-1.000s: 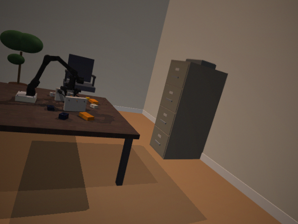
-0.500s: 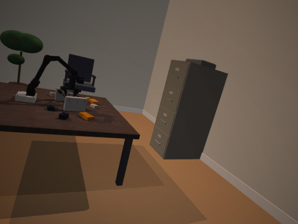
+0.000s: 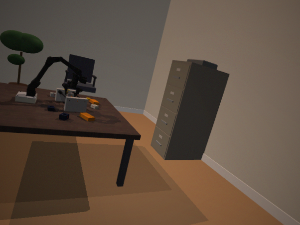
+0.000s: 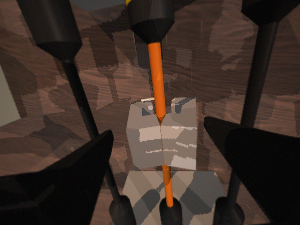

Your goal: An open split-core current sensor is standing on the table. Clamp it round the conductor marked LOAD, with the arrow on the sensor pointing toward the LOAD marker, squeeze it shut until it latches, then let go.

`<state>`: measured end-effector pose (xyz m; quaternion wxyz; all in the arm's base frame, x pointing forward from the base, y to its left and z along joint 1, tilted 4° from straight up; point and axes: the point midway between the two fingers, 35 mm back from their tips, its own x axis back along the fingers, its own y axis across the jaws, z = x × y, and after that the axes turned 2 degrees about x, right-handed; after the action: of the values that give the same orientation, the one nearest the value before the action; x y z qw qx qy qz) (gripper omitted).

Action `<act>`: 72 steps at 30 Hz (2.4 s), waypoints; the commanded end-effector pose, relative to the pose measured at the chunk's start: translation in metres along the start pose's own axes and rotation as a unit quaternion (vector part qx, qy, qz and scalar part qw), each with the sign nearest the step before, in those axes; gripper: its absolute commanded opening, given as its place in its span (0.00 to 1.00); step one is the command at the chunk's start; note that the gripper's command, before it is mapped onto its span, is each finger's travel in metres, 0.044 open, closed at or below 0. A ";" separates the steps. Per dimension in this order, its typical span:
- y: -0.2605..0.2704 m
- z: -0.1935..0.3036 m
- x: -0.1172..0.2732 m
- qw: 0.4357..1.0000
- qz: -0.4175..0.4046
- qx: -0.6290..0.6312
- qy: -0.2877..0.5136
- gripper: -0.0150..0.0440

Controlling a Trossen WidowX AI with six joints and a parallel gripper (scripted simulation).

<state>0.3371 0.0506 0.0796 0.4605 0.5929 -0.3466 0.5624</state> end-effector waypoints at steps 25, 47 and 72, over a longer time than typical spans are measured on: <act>0.003 0.003 -0.033 0.999 -0.037 -0.002 0.002 1.00; 0.008 0.003 -0.030 0.994 -0.113 -0.002 -0.001 1.00; 0.010 0.003 -0.029 0.994 -0.113 -0.002 -0.001 1.00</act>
<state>0.3288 0.0433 0.0548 0.5152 0.6244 -0.2870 0.5121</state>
